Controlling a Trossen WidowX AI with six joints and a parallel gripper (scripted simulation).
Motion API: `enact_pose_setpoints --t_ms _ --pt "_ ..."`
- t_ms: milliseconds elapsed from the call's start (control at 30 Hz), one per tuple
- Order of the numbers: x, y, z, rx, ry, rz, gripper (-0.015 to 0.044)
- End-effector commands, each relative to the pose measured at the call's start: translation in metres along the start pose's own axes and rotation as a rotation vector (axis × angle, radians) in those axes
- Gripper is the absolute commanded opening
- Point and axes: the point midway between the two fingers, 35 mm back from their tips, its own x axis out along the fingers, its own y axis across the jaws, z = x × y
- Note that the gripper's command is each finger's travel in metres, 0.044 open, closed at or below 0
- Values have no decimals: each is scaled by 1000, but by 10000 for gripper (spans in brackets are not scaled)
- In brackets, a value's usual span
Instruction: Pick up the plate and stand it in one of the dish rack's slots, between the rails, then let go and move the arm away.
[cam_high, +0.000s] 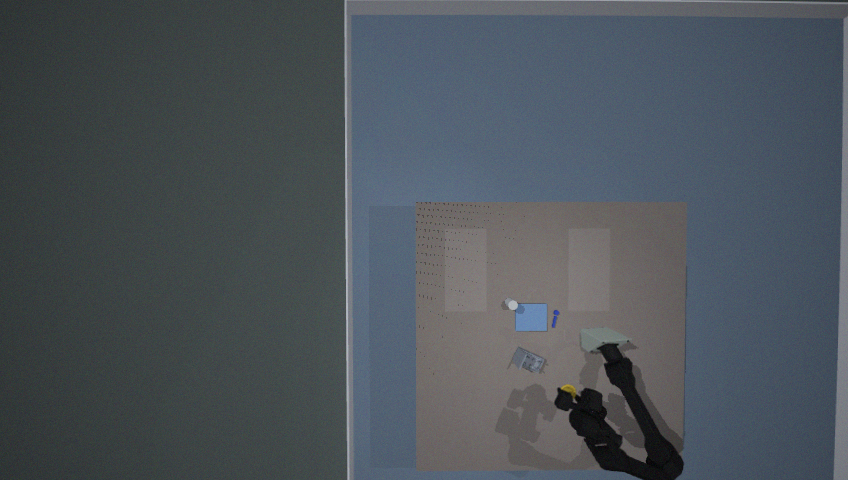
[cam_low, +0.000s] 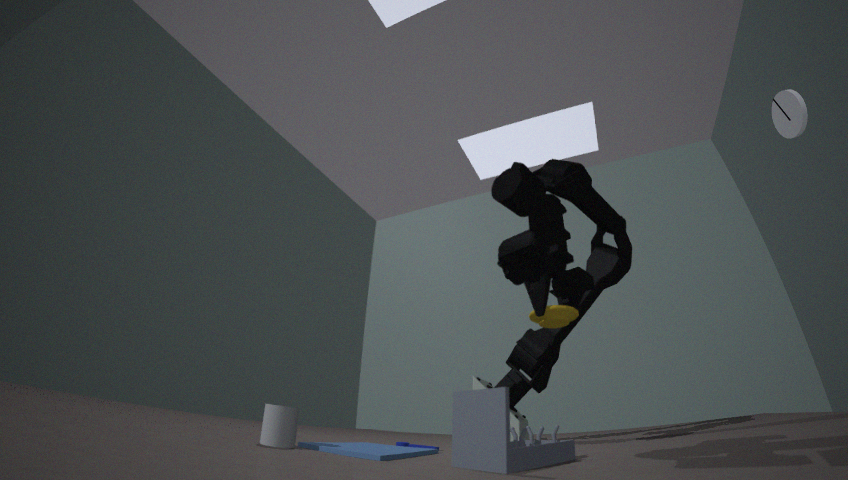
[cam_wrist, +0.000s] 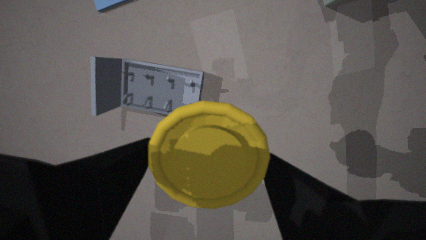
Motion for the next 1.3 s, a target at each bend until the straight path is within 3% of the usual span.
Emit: enact_pose_setpoints --t_ms 0,600,1267 --pt "6 -3 2 -10 -33 -3 0" --pt "59 -2 34 -350 -441 28 0" --pt "94 14 48 -694 -815 211 0"
